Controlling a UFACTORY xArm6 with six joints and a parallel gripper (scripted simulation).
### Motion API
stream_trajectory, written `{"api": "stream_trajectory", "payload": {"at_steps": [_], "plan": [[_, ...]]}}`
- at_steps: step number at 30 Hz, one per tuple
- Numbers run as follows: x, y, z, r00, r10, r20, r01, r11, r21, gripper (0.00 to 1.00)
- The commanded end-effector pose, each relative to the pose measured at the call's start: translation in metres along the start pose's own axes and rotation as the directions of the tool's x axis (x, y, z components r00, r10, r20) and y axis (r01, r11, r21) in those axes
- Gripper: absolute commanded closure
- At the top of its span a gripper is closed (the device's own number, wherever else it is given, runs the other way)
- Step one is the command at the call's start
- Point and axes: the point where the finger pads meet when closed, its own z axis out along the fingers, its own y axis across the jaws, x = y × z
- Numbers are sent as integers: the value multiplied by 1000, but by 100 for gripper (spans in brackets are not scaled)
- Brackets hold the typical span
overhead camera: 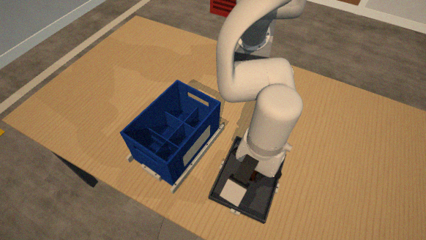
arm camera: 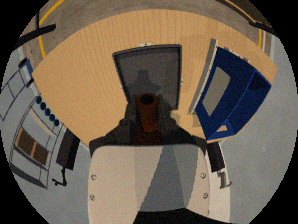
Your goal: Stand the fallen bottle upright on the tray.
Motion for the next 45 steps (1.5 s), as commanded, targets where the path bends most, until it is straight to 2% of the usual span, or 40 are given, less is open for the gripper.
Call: {"api": "stream_trajectory", "payload": {"at_steps": [1, 22, 36, 45], "plan": [[1, -1, -1, 1000, 24, -5, -24, 1000, 0, 100], [1, -1, -1, 999, 36, -5, -36, 999, 0, 100], [1, -1, -1, 976, 218, -4, -218, 976, 1, 100], [1, -1, -1, 960, 279, -4, -279, 960, 1, 100]]}}
